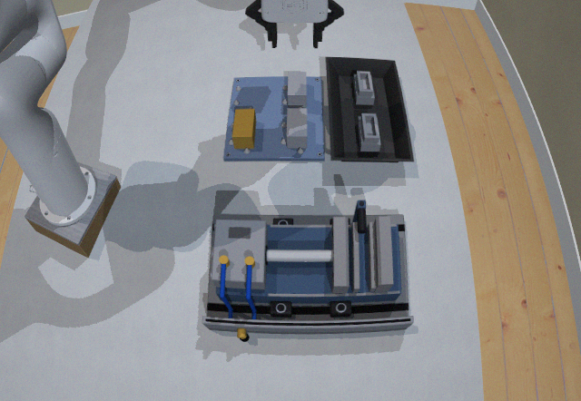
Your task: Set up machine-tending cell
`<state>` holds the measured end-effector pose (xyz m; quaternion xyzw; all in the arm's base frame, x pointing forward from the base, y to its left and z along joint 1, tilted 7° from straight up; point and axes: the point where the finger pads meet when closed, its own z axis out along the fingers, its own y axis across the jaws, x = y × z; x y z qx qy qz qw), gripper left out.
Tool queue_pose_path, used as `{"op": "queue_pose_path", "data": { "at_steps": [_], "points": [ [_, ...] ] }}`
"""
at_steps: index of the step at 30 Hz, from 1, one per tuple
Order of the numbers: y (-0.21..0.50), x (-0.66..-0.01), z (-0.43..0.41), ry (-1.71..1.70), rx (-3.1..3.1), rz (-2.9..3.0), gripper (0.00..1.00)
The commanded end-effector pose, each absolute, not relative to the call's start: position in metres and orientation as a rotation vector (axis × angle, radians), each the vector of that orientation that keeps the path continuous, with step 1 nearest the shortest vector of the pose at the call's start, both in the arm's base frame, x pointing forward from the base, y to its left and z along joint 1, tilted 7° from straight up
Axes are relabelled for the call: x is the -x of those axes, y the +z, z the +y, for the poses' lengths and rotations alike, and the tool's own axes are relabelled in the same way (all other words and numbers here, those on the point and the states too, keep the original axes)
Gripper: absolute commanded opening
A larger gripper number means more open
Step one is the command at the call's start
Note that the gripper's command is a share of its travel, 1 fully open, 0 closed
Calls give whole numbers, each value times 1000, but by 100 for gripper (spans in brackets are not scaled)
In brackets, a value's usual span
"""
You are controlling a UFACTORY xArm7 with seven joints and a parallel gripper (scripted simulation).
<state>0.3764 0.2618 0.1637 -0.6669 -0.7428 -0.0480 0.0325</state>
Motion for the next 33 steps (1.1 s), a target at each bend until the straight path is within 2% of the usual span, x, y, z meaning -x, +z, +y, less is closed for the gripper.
{"op": "queue_pose_path", "data": {
  "at_steps": [1,33],
  "points": [
    [156,-379,264,-158,2056,-2288,69],
    [69,-380,273,-158,2056,-2288,69]
  ]
}}
